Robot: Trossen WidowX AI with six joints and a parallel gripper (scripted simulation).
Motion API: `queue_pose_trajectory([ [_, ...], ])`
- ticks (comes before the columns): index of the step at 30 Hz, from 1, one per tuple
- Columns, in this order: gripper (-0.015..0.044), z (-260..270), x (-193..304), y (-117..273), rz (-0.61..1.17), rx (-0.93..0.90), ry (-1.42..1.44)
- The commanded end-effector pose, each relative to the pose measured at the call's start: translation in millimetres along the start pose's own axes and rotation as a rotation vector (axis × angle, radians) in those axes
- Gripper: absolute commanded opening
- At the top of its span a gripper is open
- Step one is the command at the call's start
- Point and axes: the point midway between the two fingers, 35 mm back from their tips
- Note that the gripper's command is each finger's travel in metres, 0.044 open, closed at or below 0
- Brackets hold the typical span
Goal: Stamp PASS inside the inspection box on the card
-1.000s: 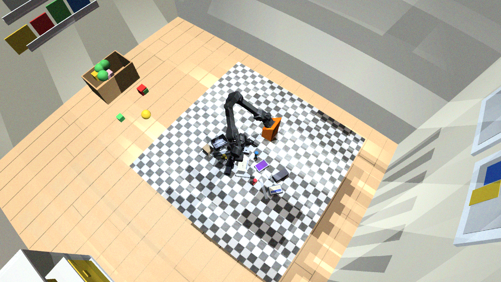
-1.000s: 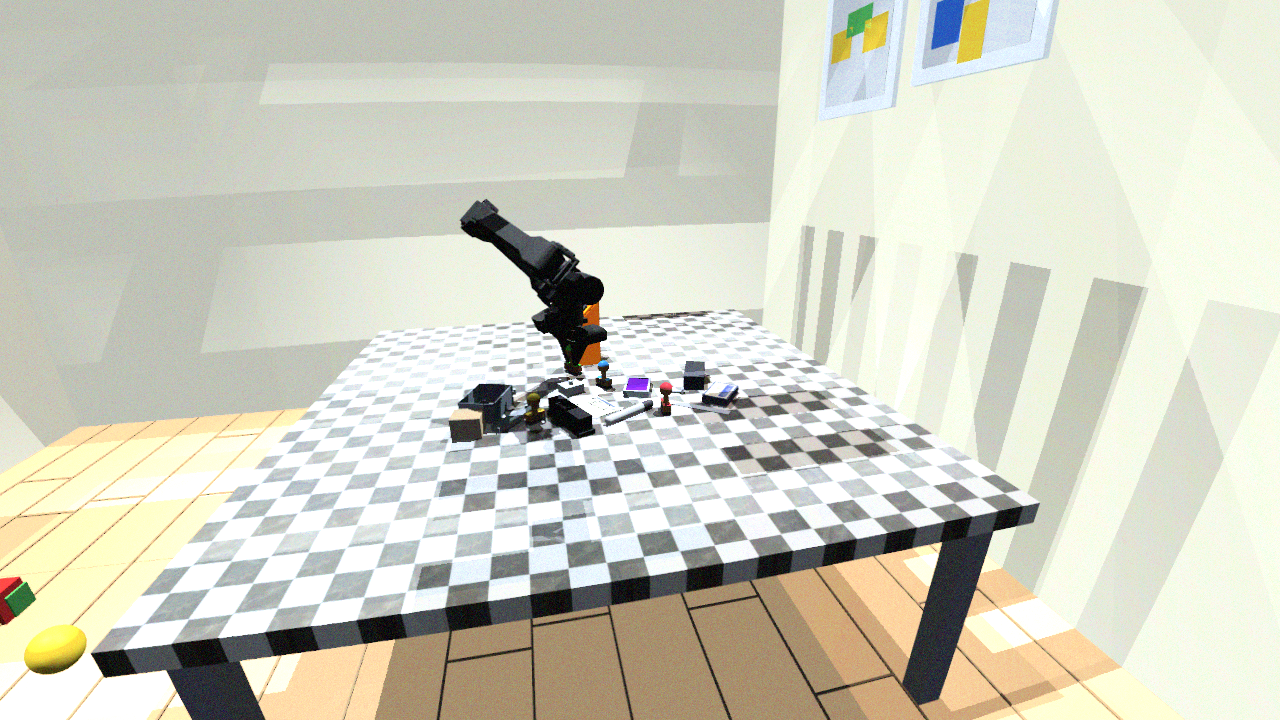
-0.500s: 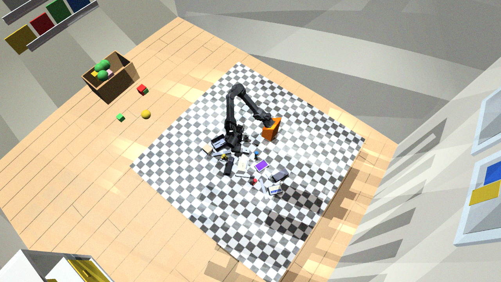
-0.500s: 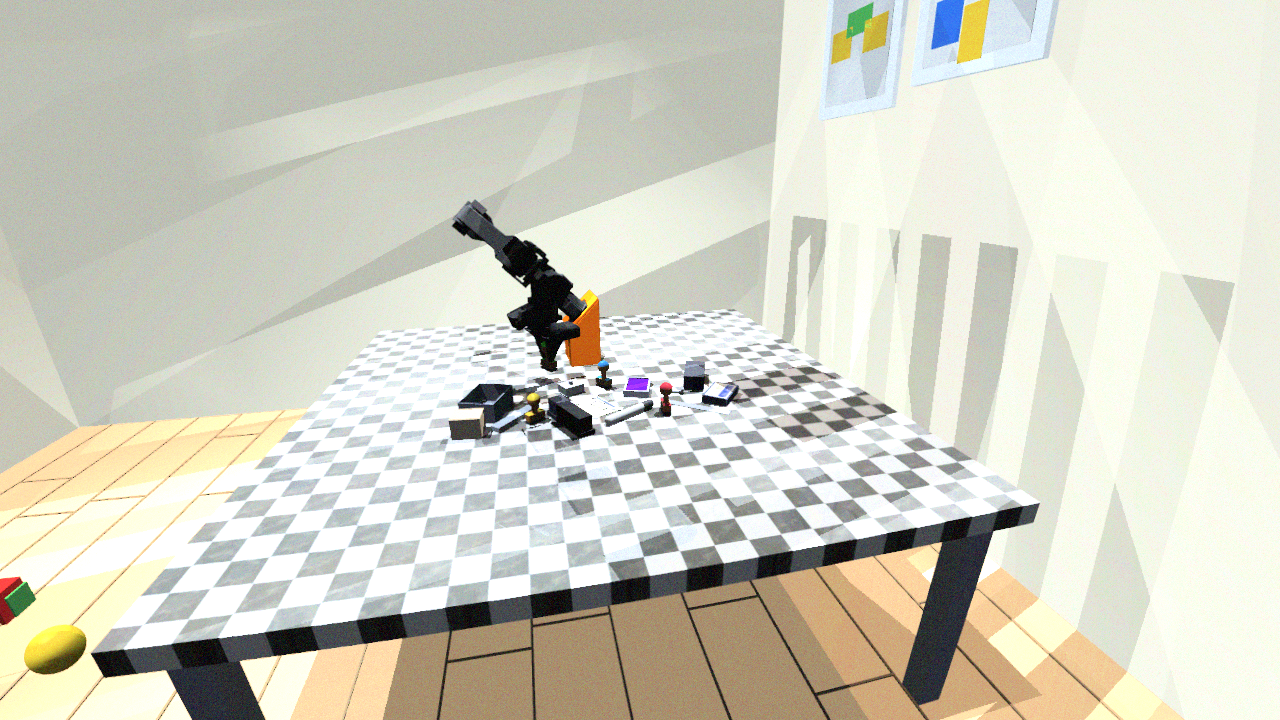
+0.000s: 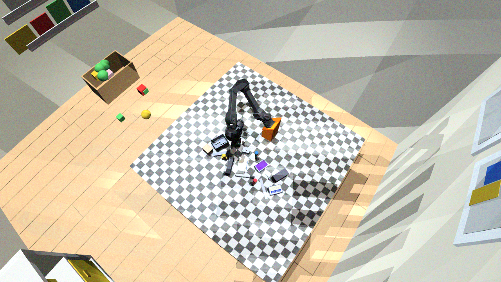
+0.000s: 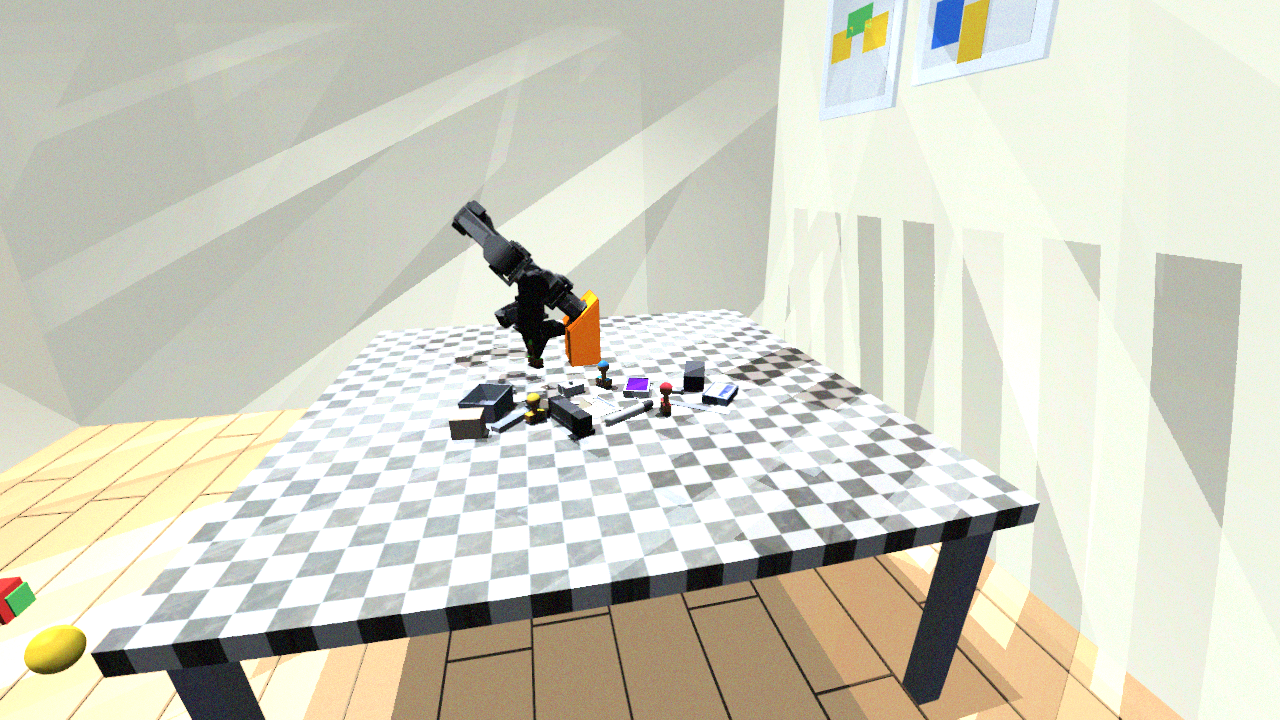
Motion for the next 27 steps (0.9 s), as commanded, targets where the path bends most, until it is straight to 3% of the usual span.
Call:
queue_pose_trajectory([
  [1, 0.0, -3.8, -0.1, -2.9, -0.003, 0.001, -0.001],
  [27, 0.0, -0.3, 0.3, -45.0, 0.0, 0.0, -0.002],
])
Point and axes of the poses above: the point midway between the two fingers, 35 mm back from their tips, its own y axis back along the fingers, its own z axis across the jaws, x = y × z, and after that the axes turned 1 degree about y, right-handed
